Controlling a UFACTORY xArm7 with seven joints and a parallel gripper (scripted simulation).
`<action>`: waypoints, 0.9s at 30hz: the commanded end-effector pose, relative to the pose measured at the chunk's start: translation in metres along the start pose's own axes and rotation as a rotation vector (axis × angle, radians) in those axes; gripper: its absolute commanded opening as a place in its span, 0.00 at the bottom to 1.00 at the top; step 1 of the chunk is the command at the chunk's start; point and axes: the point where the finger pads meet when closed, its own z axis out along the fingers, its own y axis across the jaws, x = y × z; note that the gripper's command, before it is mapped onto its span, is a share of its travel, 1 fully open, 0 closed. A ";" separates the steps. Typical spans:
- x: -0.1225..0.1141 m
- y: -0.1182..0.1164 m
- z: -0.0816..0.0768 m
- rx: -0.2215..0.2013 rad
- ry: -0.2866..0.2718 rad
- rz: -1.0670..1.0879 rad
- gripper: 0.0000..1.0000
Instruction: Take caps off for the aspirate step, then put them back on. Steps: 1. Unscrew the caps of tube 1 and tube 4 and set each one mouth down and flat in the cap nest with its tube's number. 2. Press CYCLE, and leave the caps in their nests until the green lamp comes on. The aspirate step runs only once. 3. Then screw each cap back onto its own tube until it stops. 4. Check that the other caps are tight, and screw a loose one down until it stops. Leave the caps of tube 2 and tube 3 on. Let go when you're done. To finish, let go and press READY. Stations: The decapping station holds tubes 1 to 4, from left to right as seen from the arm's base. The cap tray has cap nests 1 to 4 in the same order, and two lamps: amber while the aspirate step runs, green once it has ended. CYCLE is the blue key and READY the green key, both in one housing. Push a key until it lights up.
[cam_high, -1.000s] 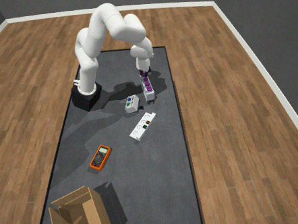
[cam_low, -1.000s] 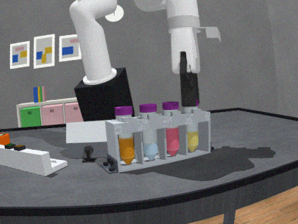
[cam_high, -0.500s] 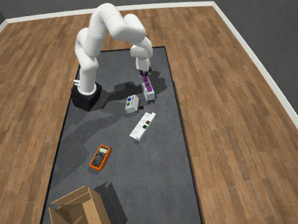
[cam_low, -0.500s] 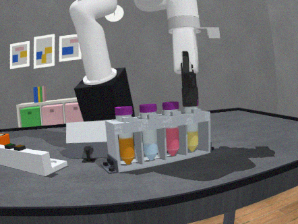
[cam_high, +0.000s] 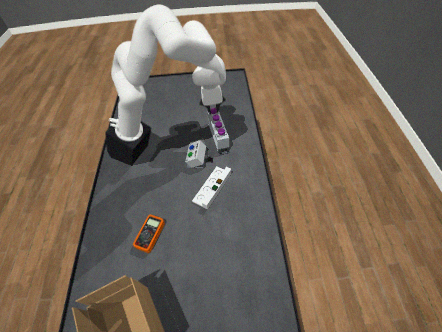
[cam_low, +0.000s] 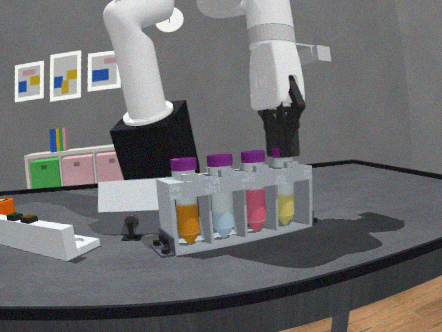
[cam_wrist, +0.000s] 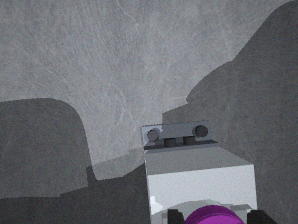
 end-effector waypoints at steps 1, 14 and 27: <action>0.001 0.002 -0.002 0.038 0.018 -0.223 0.00; 0.001 0.002 -0.002 0.028 0.027 -0.783 0.00; 0.001 0.002 -0.002 0.031 0.031 -0.882 0.46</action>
